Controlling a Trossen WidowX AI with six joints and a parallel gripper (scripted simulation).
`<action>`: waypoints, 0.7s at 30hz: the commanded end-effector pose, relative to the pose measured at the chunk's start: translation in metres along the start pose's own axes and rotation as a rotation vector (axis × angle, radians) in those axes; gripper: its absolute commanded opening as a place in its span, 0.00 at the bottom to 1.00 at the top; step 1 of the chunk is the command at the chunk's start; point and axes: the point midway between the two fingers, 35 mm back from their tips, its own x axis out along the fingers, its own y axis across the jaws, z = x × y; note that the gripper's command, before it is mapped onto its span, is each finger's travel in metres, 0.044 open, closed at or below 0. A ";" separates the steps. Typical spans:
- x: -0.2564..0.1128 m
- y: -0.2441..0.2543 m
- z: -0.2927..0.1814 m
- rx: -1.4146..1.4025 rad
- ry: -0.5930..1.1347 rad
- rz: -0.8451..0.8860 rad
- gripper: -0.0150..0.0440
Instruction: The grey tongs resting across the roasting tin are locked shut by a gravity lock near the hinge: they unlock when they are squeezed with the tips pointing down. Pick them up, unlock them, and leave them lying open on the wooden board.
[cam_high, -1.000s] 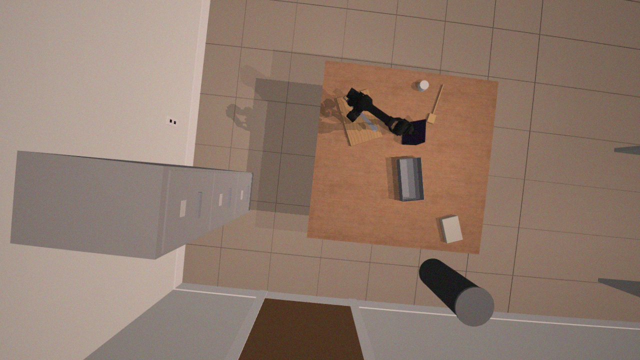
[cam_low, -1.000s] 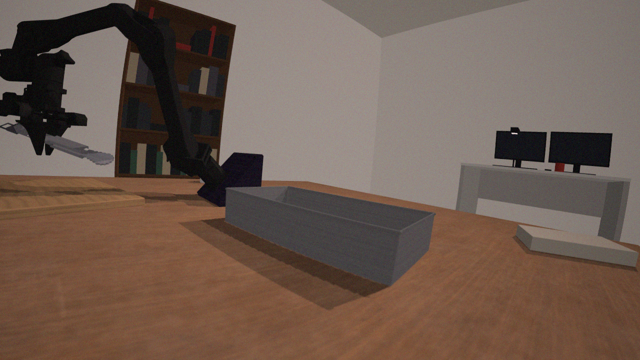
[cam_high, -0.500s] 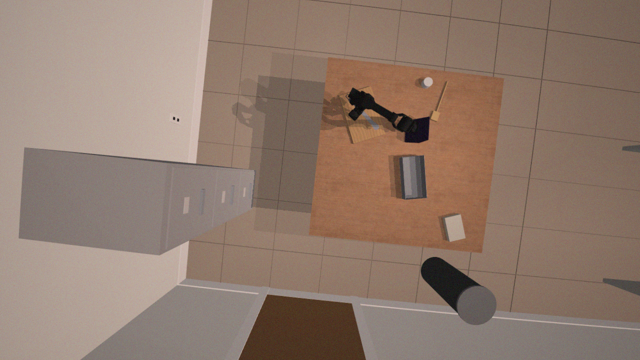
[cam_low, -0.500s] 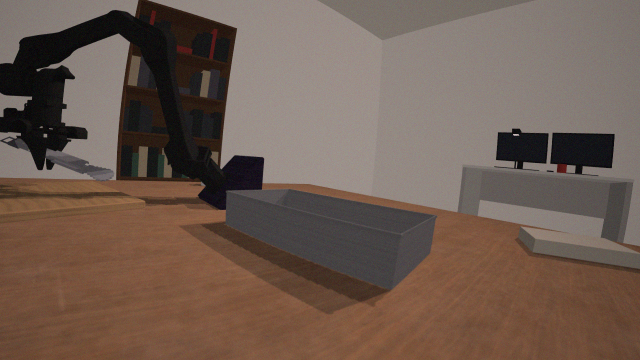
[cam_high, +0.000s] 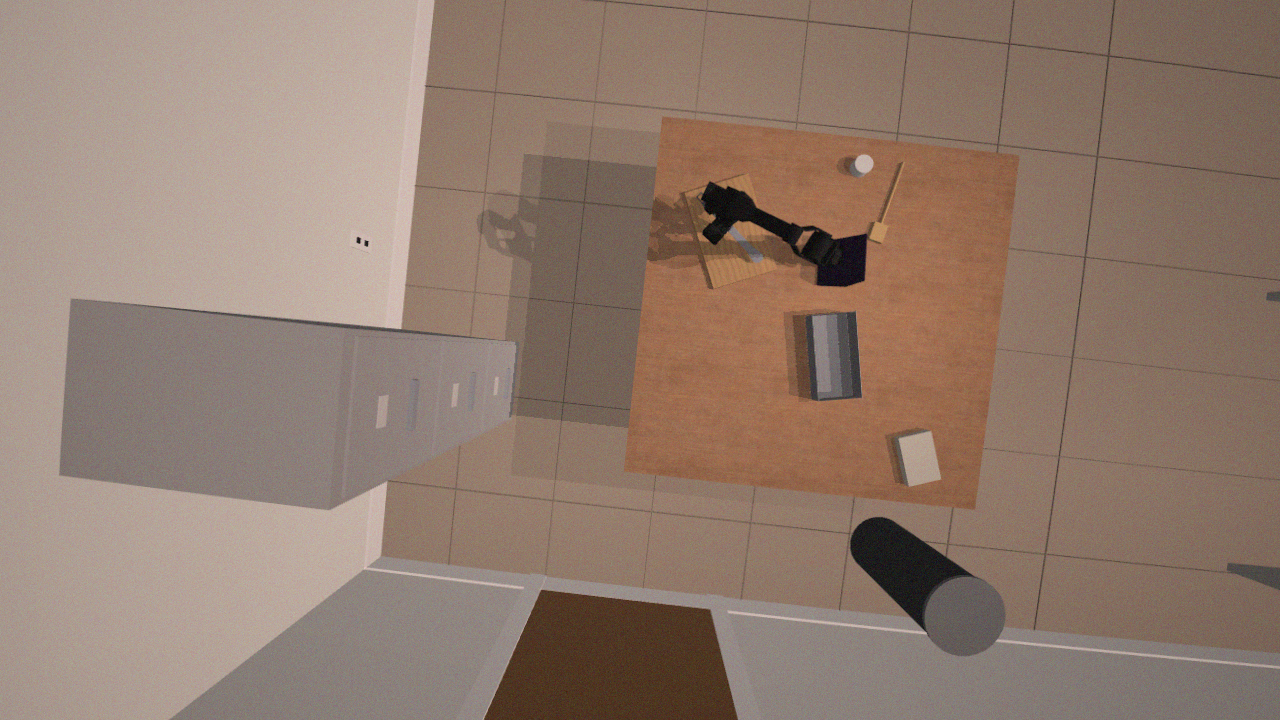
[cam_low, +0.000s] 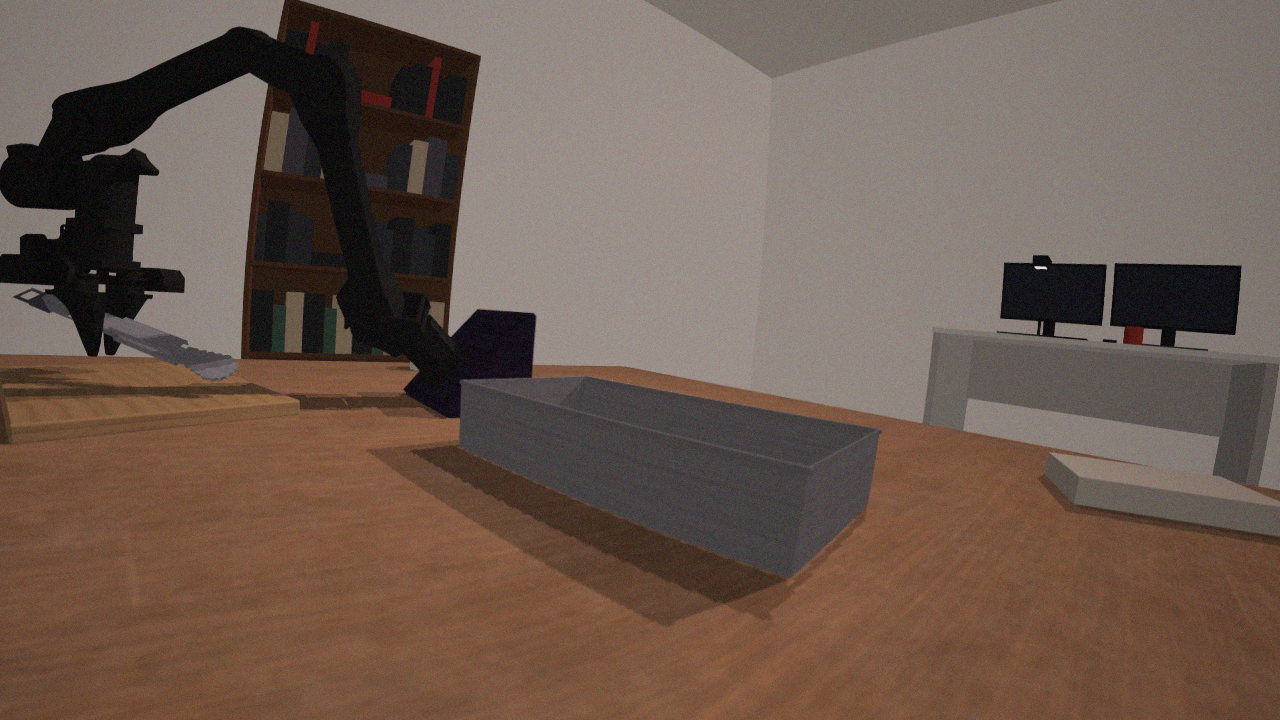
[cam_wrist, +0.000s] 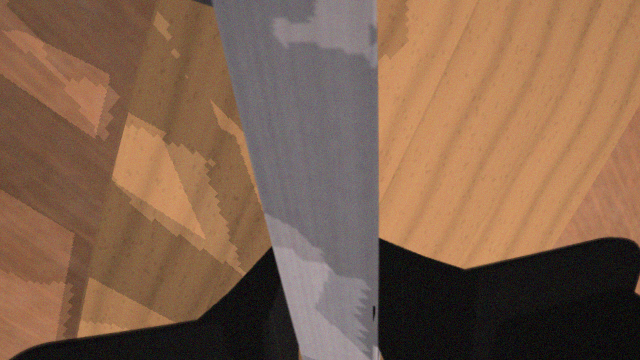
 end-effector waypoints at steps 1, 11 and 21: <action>0.000 0.000 0.000 0.000 0.000 0.000 0.09; 0.000 0.000 0.000 0.000 0.000 0.000 0.53; 0.000 0.000 0.000 0.000 0.000 0.000 0.98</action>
